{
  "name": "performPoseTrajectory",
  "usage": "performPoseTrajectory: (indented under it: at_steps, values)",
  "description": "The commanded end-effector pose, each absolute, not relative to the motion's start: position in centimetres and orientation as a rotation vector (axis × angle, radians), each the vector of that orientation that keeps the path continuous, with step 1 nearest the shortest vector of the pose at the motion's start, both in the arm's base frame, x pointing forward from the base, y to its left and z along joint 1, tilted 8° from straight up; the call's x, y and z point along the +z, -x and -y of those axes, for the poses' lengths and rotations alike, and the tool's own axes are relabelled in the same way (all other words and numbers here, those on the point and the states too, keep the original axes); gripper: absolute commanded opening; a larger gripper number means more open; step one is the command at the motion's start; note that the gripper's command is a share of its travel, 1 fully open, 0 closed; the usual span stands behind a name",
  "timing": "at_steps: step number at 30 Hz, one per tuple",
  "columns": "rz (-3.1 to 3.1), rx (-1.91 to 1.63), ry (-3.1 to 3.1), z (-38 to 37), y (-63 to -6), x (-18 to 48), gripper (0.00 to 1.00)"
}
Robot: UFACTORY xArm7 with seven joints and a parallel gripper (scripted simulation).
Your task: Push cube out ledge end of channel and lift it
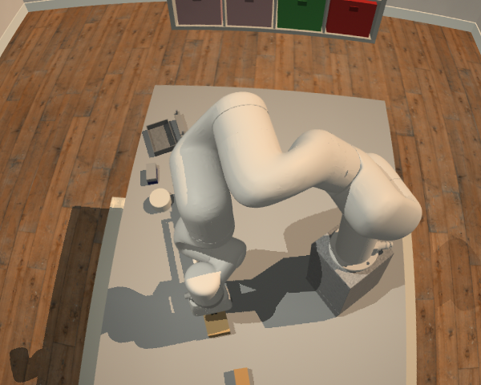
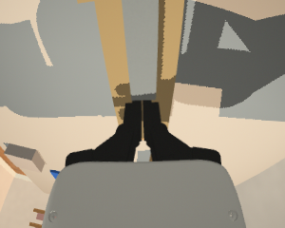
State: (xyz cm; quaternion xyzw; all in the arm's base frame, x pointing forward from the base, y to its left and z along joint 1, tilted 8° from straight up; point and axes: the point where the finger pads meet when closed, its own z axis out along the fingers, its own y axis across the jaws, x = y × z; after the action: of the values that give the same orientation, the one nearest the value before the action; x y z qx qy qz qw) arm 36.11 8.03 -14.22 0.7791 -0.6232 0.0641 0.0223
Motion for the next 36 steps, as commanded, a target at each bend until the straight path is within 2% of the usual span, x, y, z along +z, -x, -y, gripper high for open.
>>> performPoseTrajectory:
  at_steps: [1,32,36]
  values:
    - [1.932,0.2,-2.416,-7.8,-36.3,-14.1,0.0]
    - [1.932,0.2,-2.416,-5.3,-36.8,-13.7,0.0]
    - [1.932,0.2,-2.416,-5.6,-36.7,-11.7,0.0]
